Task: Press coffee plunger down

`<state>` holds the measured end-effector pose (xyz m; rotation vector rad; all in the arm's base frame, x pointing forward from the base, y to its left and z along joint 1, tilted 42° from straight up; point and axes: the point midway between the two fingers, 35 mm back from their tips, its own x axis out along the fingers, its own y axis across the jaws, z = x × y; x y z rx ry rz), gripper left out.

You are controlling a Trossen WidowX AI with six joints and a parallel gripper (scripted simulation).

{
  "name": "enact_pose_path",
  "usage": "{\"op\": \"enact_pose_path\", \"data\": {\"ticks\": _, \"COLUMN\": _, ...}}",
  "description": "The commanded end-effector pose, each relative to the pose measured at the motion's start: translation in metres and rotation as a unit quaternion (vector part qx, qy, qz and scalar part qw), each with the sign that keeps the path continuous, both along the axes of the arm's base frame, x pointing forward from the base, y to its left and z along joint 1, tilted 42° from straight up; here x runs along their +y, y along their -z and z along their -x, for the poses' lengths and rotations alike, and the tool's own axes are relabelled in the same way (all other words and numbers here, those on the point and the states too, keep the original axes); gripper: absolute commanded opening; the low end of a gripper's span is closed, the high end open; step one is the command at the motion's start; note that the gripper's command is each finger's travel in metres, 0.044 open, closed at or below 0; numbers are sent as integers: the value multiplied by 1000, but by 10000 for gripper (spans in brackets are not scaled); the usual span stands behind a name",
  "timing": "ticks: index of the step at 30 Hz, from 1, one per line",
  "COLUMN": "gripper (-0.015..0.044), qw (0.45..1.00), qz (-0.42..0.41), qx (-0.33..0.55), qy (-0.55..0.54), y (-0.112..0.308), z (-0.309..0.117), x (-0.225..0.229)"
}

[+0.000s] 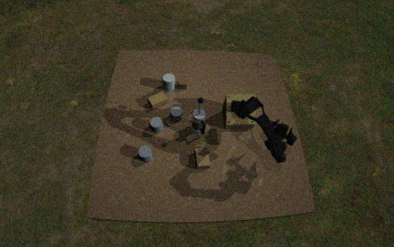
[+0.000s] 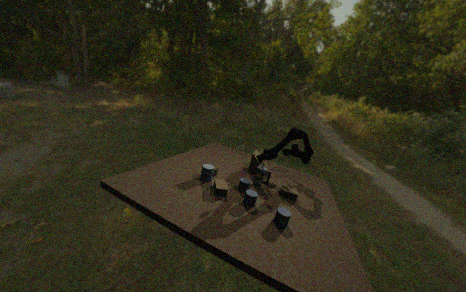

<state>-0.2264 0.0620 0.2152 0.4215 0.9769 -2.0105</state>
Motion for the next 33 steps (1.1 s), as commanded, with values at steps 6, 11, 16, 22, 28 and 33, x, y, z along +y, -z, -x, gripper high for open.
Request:
{"op": "enact_pose_path", "data": {"ticks": 6, "gripper": 440, "qw": 997, "qz": 16, "qx": -7, "qy": 78, "y": 0, "z": -11, "x": 28}}
{"op": "enact_pose_path", "data": {"ticks": 11, "gripper": 440, "qw": 976, "qz": 49, "qx": -13, "qy": 212, "y": 0, "z": -39, "x": 71}}
{"op": "enact_pose_path", "data": {"ticks": 16, "gripper": 440, "qw": 936, "qz": 84, "qx": -12, "qy": 341, "y": 1, "z": -74, "x": 107}}
{"op": "enact_pose_path", "data": {"ticks": 22, "gripper": 440, "qw": 863, "qz": 125, "qx": -7, "qy": 490, "y": 4, "z": -128, "x": 140}}
{"op": "enact_pose_path", "data": {"ticks": 28, "gripper": 440, "qw": 768, "qz": 162, "qx": 18, "qy": 620, "y": 5, "z": -187, "x": 157}}
{"op": "enact_pose_path", "data": {"ticks": 33, "gripper": 440, "qw": 672, "qz": 197, "qx": 49, "qy": 712, "y": 6, "z": -237, "x": 158}}
